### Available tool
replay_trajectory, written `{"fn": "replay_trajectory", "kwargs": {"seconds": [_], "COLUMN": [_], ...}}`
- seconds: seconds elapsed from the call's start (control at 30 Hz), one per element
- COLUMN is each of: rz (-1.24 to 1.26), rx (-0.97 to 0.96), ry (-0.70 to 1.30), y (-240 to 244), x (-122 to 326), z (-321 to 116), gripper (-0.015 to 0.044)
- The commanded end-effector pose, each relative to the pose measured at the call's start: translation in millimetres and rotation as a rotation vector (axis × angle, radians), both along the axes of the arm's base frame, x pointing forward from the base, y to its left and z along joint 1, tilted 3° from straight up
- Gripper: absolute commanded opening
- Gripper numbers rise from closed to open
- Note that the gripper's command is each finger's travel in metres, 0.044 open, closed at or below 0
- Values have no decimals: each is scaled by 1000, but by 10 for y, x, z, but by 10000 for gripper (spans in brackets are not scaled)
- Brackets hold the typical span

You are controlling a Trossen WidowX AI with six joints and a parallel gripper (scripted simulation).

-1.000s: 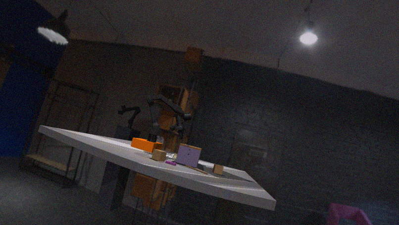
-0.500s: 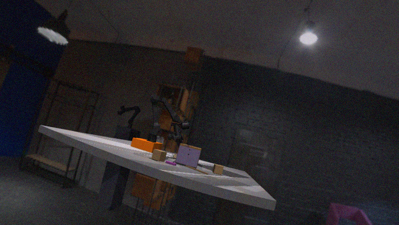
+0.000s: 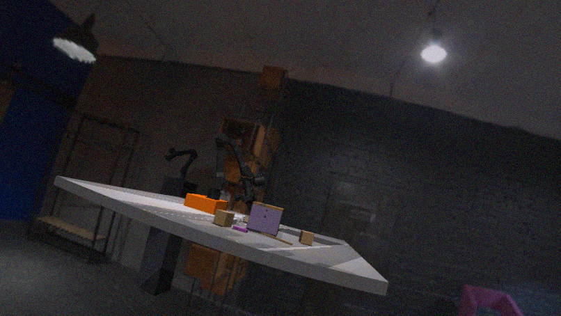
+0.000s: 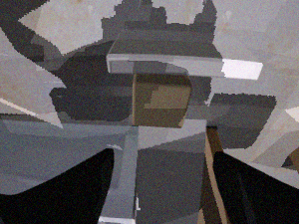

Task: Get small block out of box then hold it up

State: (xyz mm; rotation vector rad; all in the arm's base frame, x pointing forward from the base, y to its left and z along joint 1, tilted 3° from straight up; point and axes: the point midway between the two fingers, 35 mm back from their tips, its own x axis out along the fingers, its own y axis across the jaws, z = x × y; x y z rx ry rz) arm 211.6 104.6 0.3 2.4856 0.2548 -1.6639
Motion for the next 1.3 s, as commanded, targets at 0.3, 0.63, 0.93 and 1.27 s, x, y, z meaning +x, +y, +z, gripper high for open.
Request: {"fn": "replay_trajectory", "kwargs": {"seconds": [0.3,0.63,0.93,1.27], "rz": [1,1,1,1], "rx": [-5,-5,-5,-5], "ry": [-2,-2,-1,-1], "y": [-12,-27,-41,-40], "x": [4,-12,-30,-29], "z": [-215,-375,-473,-467], "gripper": [285,285,259,35]}}
